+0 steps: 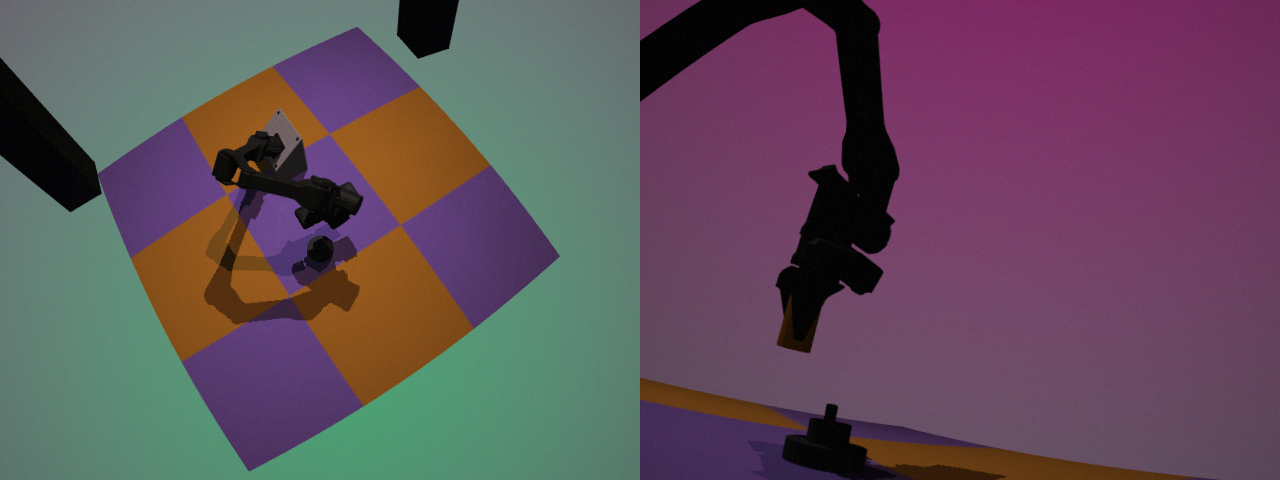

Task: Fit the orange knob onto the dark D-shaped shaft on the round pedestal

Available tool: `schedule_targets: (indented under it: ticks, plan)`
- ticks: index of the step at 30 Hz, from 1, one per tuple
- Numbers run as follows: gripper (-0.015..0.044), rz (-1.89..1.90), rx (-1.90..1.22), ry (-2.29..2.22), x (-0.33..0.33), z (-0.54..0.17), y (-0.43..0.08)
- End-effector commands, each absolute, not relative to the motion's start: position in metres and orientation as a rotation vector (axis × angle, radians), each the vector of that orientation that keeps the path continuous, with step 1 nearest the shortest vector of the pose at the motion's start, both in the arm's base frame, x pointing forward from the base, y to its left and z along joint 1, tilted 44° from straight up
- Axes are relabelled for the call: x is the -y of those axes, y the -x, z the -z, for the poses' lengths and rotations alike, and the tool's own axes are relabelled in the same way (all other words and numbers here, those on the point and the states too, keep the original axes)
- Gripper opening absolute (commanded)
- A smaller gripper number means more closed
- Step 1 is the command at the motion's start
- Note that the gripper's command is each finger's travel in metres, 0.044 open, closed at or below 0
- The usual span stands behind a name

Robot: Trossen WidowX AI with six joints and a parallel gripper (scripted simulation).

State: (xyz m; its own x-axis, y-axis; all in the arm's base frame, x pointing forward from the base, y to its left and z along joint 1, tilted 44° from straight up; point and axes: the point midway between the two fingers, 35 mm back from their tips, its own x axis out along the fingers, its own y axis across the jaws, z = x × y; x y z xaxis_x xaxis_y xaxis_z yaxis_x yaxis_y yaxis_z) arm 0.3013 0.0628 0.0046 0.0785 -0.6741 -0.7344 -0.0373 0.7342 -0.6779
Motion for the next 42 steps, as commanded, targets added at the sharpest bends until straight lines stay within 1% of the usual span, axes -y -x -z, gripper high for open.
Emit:
schedule_targets:
  ticks: [1, 21, 36, 42]
  plan:
    - [0.0000, 0.523, -1.414, 0.628, -0.055, -0.011, -0.314]
    - [0.0000, 0.547, -1.407, 0.634, -0.005, -0.030, -0.348]
    - [0.0000, 0.549, -1.406, 0.635, 0.014, -0.012, -0.351]
    - [0.0000, 0.553, -1.405, 0.631, 0.012, -0.014, -0.350]
